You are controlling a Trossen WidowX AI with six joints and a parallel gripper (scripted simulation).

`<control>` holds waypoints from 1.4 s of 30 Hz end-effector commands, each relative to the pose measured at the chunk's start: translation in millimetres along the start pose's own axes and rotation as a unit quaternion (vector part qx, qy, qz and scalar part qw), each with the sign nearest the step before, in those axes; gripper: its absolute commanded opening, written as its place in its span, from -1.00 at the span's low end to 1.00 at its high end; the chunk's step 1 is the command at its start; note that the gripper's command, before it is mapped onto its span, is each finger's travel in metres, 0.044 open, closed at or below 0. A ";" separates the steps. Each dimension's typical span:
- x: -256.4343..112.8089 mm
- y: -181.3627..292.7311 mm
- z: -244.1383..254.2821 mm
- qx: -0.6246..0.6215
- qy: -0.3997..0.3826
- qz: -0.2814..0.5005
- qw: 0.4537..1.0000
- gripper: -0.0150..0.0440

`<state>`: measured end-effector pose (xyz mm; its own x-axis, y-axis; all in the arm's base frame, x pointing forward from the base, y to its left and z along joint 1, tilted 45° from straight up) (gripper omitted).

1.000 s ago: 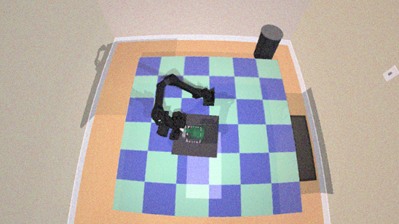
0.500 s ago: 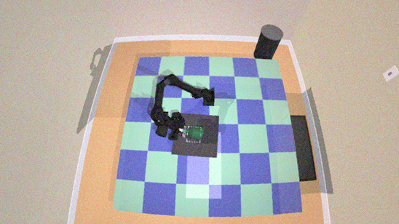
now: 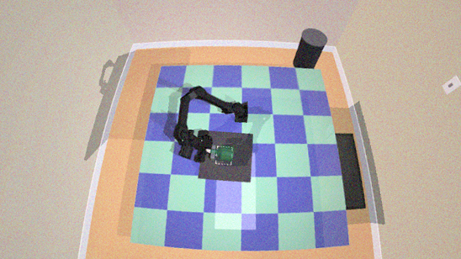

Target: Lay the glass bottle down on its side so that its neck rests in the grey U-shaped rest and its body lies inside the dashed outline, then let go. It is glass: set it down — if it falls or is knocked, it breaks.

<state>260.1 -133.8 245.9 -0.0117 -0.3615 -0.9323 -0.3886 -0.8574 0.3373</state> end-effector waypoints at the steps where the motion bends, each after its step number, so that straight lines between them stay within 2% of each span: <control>1: 2.7 1.9 -0.9 -0.001 0.000 0.000 1.000 -0.13; 42: 9.8 4.1 -1.9 0.006 -0.002 0.004 1.000 -0.13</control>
<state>259.1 -142.1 241.2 -0.0199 -0.3704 -0.9287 -0.4002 -0.8482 0.3469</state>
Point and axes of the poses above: the point midway between the two fingers, 35 mm back from their tips, its own x axis out along the fingers, its own z axis across the jaws, y = z × x, the point moved 6 cm from there along -x, back along the fingers, and after that the axes turned 12 degrees about x, right-handed, at the moved point
